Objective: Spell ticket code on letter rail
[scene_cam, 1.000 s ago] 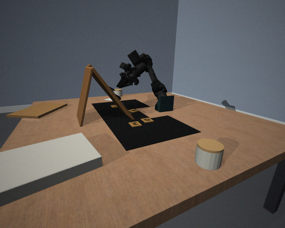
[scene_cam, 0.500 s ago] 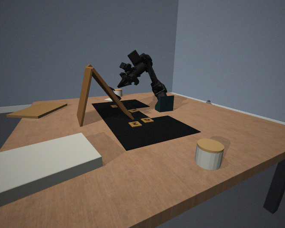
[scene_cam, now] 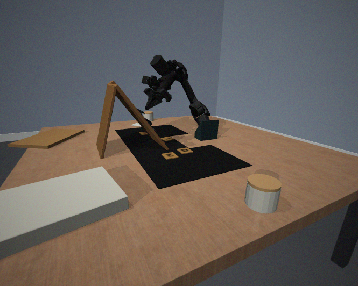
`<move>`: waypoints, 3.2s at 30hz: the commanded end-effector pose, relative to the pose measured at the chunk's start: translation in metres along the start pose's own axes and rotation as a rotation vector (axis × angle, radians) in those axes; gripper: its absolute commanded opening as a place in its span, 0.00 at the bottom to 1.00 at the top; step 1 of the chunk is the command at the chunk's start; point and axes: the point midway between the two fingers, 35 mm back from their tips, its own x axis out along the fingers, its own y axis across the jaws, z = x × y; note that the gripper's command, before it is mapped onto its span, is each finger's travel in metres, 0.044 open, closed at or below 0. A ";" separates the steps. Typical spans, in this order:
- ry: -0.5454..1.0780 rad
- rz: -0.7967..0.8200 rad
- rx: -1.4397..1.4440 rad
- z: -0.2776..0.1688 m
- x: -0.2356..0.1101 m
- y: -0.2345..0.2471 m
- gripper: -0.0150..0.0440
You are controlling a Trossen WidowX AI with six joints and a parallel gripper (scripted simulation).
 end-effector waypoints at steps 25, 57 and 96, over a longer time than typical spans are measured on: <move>0.465 -0.063 0.048 0.002 0.006 0.006 0.25; 0.465 -0.063 0.049 0.006 0.022 0.004 0.25; 0.464 -0.064 0.049 0.009 0.034 0.000 0.25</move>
